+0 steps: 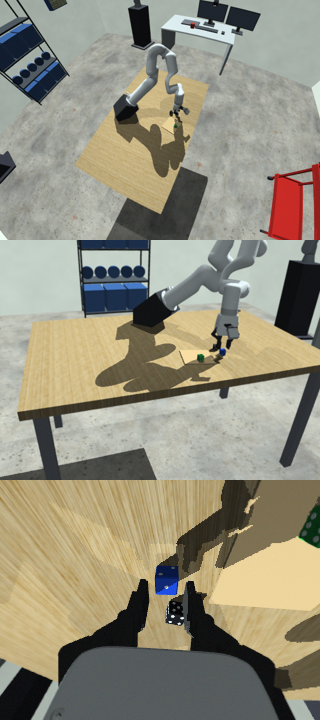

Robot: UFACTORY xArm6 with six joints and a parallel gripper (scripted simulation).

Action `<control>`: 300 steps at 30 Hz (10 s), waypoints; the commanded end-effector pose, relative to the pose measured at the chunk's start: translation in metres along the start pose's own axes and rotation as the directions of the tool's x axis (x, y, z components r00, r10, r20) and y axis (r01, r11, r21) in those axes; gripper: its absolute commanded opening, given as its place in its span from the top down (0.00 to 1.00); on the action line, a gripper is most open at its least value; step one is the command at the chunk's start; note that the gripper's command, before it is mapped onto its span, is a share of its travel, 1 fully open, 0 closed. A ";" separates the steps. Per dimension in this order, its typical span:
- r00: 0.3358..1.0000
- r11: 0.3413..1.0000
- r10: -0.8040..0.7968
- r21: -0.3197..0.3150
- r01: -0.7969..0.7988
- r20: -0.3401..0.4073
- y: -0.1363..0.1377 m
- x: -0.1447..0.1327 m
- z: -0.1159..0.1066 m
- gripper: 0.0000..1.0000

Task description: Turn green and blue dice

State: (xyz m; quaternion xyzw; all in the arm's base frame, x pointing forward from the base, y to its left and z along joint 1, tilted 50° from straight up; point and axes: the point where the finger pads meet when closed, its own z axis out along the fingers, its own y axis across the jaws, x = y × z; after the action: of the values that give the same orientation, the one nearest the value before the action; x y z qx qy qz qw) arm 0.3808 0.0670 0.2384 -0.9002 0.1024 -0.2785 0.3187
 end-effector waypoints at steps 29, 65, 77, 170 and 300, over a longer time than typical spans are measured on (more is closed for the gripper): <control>1.000 1.000 -0.001 0.000 0.001 -0.002 0.000 0.001 -0.001 0.58; 1.000 1.000 -0.001 0.000 0.001 -0.002 0.000 0.001 0.028 0.58; 1.000 1.000 -0.001 0.000 0.001 -0.002 0.000 0.001 0.029 0.58; 1.000 1.000 -0.001 0.000 0.001 -0.002 0.000 0.001 -0.071 0.79; 0.985 0.985 -0.170 0.000 0.170 -0.002 0.140 -0.011 0.020 0.79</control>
State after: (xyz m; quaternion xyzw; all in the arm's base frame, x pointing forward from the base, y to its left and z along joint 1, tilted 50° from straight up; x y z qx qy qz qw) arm 0.3814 -0.0262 0.1319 -0.9054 0.0256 -0.3049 0.2943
